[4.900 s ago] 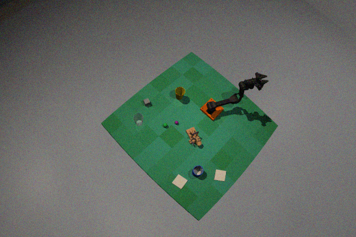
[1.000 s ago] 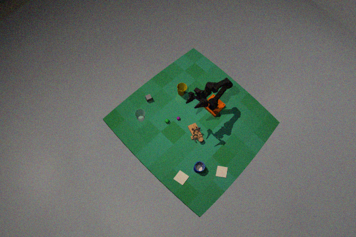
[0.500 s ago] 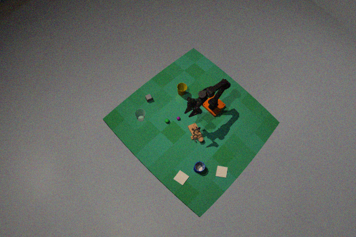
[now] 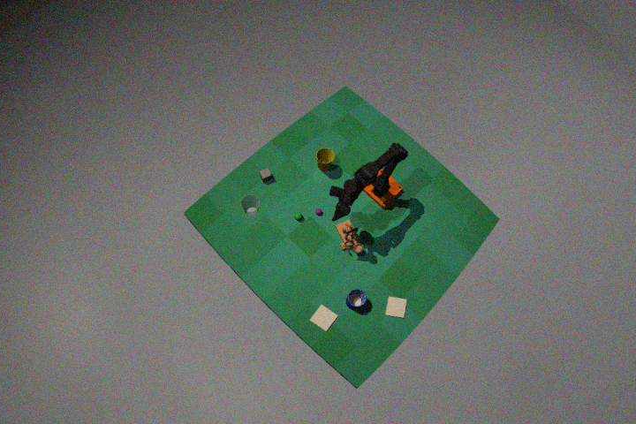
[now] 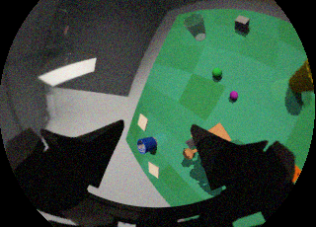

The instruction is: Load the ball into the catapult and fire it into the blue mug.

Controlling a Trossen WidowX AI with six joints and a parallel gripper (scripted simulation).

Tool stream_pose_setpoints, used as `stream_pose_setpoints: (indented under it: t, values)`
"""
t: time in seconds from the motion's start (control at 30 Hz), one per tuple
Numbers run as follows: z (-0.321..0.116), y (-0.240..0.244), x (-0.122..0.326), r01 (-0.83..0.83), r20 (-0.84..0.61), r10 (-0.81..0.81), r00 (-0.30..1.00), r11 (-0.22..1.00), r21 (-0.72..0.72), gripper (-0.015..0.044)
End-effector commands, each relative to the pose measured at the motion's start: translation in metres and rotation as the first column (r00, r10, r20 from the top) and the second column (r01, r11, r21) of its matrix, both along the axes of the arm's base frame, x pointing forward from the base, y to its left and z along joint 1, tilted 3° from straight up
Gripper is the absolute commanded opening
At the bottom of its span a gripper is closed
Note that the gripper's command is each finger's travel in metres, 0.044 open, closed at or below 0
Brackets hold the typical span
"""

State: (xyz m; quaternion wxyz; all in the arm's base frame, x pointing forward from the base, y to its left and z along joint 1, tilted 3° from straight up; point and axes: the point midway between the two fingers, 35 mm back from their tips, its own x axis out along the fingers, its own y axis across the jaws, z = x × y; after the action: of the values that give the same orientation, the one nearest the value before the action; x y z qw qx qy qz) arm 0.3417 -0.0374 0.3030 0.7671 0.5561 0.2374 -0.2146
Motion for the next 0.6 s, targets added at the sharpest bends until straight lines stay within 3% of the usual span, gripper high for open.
stream_pose_setpoints:
  t: [0.0, 0.3, 0.57]
  values:
    - [-0.022, 0.003, -0.001, 0.052, -0.092, -0.046, 0.995, 0.996, 0.069, 0.044]
    - [-0.068, 0.015, -0.009, 0.218, -0.32, -0.148, 0.936, 0.956, 0.195, 0.044]
    - [-0.103, 0.026, -0.023, 0.396, -0.516, -0.237, 0.823, 0.89, 0.224, 0.044]
